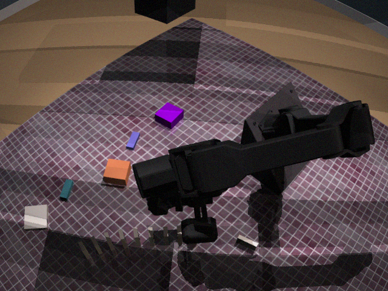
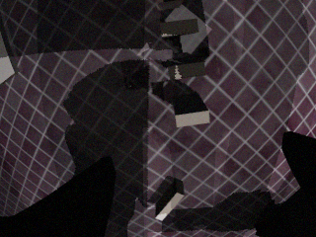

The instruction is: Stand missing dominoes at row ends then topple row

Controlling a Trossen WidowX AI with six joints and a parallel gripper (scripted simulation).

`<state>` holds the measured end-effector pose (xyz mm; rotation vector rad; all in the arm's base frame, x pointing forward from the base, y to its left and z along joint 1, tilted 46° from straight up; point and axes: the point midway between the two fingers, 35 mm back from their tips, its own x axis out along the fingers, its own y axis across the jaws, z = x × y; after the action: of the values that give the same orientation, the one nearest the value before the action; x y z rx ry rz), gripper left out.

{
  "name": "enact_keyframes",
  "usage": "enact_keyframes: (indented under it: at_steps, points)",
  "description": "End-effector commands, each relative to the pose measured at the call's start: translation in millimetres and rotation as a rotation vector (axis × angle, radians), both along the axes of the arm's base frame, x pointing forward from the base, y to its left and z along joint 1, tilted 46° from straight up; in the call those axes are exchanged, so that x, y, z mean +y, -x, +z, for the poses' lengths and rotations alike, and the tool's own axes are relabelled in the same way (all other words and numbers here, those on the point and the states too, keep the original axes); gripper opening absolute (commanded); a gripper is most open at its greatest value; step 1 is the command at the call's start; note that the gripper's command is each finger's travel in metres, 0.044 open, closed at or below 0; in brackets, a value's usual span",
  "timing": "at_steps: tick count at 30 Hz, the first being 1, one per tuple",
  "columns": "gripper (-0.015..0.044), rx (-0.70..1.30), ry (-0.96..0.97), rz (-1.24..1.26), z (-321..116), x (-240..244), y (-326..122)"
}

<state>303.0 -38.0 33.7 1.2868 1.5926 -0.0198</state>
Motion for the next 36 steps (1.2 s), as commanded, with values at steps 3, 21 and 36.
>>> enact_keyframes:
  at_steps: [3, 21, 36]
  points:
    - [0.0440, -0.010, 0.006, 0.006, 37, -34, 12]
    - [0.0440, 0.449, -0.083, -0.448, 42, 84, 56]
    - [0.0440, 0.449, -0.082, -0.448, 38, 87, 55]
